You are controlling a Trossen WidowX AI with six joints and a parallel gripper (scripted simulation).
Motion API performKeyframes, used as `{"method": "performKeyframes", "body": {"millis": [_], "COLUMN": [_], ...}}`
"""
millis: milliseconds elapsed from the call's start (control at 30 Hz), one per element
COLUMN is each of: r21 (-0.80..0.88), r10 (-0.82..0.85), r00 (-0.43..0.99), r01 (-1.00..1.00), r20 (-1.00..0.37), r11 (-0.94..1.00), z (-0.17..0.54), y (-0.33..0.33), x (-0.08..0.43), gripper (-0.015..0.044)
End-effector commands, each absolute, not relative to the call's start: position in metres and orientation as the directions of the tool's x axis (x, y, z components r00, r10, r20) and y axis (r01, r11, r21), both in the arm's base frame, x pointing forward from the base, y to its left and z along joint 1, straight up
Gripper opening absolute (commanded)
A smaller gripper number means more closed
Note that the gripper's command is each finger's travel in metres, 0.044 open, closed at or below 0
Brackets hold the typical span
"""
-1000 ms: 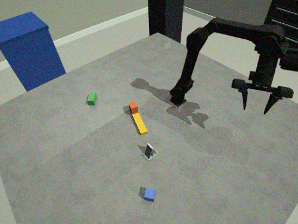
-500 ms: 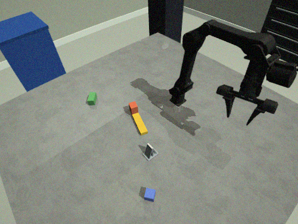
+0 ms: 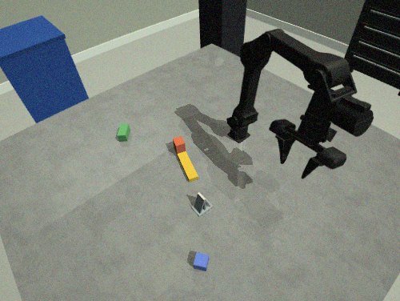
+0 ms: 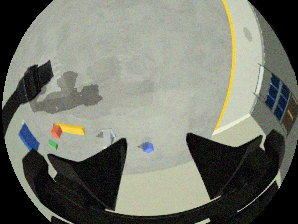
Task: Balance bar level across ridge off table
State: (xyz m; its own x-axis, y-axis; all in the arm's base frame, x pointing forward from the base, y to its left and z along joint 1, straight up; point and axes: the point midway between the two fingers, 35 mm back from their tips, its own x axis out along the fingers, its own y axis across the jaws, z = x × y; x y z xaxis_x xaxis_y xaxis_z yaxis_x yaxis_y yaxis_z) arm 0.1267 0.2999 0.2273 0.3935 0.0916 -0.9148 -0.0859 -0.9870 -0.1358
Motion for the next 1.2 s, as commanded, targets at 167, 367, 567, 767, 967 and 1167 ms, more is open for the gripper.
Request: {"method": "performKeyframes", "body": {"millis": [167,367,567,767,967,1167], "r21": [-0.138,-0.137,-0.141,-0.143,-0.138,-0.132], "r10": [0.036,0.005,-0.017,-0.035,-0.054,-0.069], "r00": [0.361,0.340,0.317,0.294,0.266,0.237], "r01": [-0.262,-0.367,-0.468,-0.563,-0.652,-0.732], "r20": [-0.932,-0.941,-0.948,-0.955,-0.962,-0.969], "r11": [-0.955,-0.920,-0.872,-0.814,-0.746,-0.668], "z": [0.219,0.214,0.210,0.206,0.201,0.197], "y": [0.274,0.256,0.238,0.219,0.199,0.177], "x": [0.159,0.178,0.195,0.209,0.223,0.234], "gripper": [0.0315,0.0315,0.0315,0.0315,0.0315,0.0315]}}
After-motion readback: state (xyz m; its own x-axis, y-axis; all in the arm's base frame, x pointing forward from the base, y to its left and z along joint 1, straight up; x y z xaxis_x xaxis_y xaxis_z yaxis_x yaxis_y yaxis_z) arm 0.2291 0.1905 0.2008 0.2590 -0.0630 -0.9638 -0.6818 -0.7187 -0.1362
